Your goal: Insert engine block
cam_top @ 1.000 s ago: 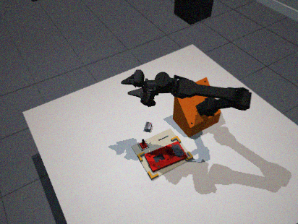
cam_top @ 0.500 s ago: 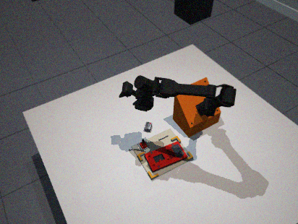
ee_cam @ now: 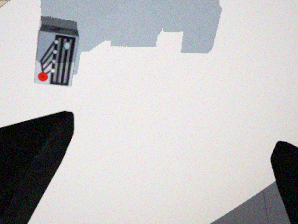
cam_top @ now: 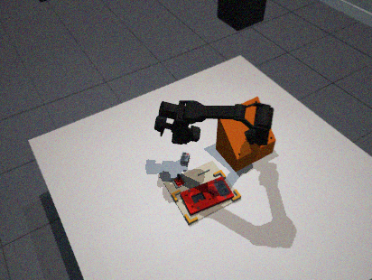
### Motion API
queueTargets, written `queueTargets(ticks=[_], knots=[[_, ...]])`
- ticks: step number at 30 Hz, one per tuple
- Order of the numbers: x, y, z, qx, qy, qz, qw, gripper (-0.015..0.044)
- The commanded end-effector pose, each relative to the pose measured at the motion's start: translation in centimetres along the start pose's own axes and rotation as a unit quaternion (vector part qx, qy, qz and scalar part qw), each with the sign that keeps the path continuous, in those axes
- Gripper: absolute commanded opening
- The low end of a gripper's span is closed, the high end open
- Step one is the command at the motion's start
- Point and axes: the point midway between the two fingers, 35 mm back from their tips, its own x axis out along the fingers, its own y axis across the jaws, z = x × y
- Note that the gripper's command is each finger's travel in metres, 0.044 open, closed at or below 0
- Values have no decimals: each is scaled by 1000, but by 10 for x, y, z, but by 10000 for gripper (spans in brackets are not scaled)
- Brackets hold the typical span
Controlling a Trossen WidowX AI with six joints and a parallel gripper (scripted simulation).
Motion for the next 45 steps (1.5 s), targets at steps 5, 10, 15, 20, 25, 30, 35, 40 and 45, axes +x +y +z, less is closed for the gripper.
queueTargets(ticks=[5, 10, 15, 20, 25, 30, 35, 40, 45], knots=[[34, 41, -8, 38, -31, 121, 991, 440], [49, 65, -11, 66, -51, 189, 978, 440], [51, 67, -12, 70, -54, 198, 976, 440], [78, 78, -8, 71, -53, 199, 976, 440], [83, 80, -7, 70, -54, 199, 976, 440], [98, 85, -6, 70, -55, 199, 976, 440], [100, 86, -6, 70, -55, 199, 976, 440], [107, 89, -5, 70, -55, 199, 976, 440], [115, 92, -3, 70, -55, 199, 976, 440]])
